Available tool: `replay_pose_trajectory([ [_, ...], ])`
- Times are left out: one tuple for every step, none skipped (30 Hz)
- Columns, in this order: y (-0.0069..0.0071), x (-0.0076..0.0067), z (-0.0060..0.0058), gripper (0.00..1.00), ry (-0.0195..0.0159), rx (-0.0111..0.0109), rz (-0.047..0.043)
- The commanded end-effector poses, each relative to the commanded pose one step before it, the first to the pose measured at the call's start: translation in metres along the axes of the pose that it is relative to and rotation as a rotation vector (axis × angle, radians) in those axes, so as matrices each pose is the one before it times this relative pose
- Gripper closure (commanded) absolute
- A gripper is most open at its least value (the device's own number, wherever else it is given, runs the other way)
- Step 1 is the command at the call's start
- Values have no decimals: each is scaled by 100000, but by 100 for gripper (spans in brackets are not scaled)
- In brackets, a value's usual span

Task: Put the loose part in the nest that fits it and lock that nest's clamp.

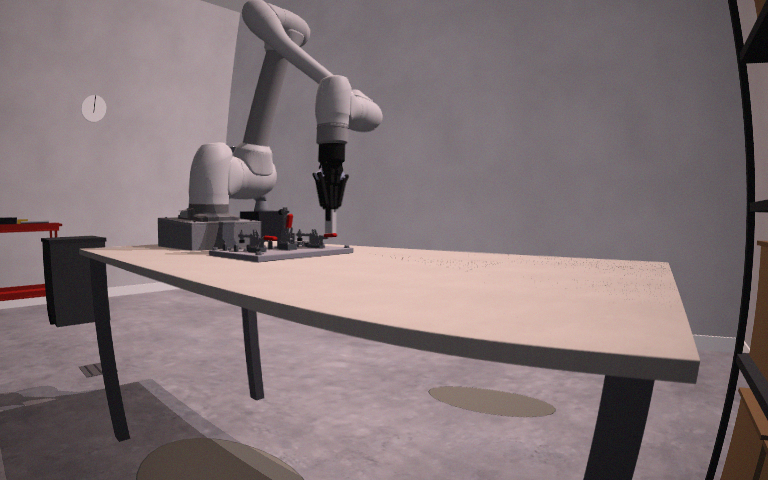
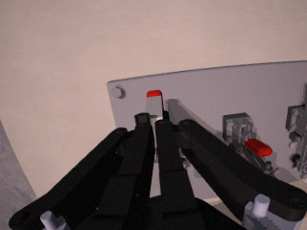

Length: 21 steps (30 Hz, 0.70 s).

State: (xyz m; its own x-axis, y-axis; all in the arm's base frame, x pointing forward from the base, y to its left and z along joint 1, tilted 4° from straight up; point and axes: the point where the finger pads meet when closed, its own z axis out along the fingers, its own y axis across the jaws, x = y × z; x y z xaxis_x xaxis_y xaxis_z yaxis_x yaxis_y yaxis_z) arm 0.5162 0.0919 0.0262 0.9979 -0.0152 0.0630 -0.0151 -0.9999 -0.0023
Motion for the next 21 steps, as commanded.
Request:
replay_pose_trajectory([
  [-3,-35,9,90,-69,16,-1],
  [0,0,0,90,0,0,0],
  [0,0,0,90,0,0,0],
  [0,0,0,90,0,0,0],
  [0,0,0,90,0,0,0],
  [0,0,0,90,0,0,0],
  [0,0,0,90,0,0,0],
  [0,0,0,90,0,0,0],
  [0,0,2,90,0,0,0],
  [0,0,13,90,0,0,0],
  [0,0,27,90,0,0,0],
  [0,0,37,90,0,0,0],
  [0,0,41,90,0,0,0],
  [0,0,37,90,0,0,0],
  [0,0,27,90,0,0,0],
  [0,0,13,90,0,0,0],
  [0,0,2,90,0,0,0],
  [0,0,0,90,0,0,0],
  [0,0,0,90,0,0,0],
  [0,0,0,90,0,0,0],
  [0,0,0,90,0,0,0],
])
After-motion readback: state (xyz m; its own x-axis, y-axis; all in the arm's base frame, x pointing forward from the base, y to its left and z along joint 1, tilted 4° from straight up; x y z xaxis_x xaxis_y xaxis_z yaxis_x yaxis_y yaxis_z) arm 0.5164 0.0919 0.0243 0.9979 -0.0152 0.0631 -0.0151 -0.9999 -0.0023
